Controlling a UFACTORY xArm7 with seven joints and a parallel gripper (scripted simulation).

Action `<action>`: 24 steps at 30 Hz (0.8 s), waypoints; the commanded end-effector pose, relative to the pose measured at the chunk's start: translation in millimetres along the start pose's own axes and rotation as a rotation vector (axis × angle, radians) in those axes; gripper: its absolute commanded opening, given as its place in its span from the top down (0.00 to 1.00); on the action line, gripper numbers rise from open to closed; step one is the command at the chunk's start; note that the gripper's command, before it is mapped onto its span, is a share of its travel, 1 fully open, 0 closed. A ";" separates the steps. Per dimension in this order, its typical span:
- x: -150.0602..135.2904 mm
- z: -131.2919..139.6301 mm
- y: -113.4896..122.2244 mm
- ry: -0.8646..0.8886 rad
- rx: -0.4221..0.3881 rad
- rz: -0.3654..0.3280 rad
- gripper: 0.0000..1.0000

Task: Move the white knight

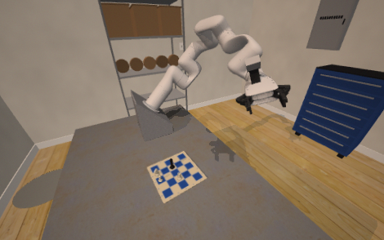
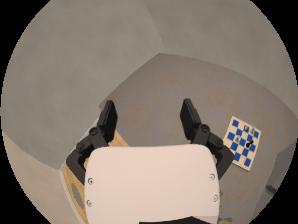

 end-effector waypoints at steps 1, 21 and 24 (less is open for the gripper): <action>-1.5 -2.2 -0.2 -0.003 0.004 -0.002 0.00; 2.4 5.9 -2.1 -0.005 0.012 0.014 0.00; 17.5 33.7 -6.7 -0.010 0.043 0.070 0.00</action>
Point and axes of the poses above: the point where the finger pads meet when closed, its own y axis back along the fingers, its own x axis across the jaws, z = x × y, the point moved 9 cm from there along y, back along the fingers, and after that the axes turned 13 degrees about -y, right-handed, at the moved point
